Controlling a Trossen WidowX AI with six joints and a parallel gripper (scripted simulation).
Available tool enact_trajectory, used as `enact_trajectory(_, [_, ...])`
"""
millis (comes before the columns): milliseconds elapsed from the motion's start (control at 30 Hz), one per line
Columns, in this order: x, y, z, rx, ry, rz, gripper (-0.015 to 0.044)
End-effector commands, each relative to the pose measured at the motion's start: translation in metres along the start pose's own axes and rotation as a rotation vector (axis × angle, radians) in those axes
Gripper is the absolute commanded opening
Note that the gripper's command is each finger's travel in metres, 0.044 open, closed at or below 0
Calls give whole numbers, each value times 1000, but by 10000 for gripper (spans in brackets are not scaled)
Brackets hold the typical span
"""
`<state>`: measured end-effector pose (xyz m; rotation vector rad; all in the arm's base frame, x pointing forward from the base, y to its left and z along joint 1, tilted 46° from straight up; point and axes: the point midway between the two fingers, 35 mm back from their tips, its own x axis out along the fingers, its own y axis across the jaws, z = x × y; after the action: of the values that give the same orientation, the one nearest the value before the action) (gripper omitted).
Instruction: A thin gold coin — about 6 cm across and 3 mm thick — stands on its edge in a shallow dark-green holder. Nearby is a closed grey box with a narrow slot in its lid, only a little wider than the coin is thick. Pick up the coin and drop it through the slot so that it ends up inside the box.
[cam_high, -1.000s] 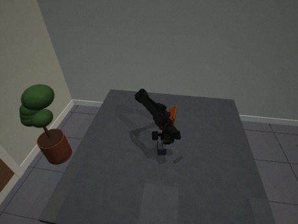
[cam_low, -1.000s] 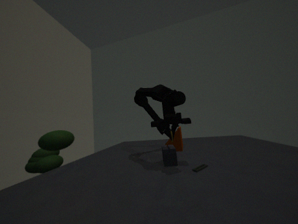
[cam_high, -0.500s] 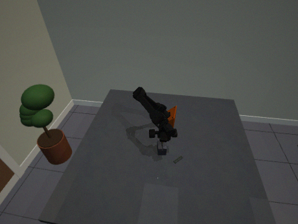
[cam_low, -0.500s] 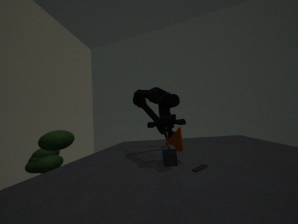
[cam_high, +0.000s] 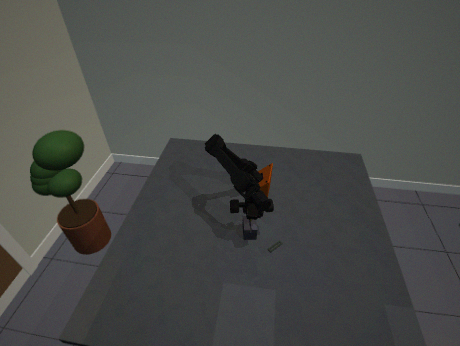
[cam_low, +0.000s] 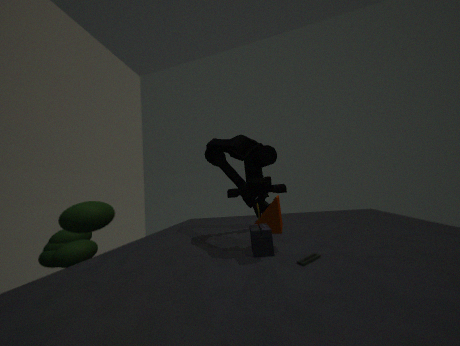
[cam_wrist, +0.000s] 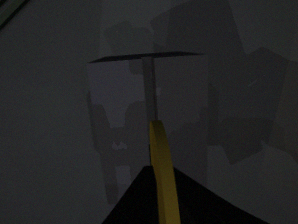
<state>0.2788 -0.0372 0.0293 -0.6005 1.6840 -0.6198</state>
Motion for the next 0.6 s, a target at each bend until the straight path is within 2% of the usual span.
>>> enact_trajectory(0, [0, -2, -1, -9, -1, -1, 0])
enact_trajectory(567, [4, -1, 0, -5, 0, 0, 0])
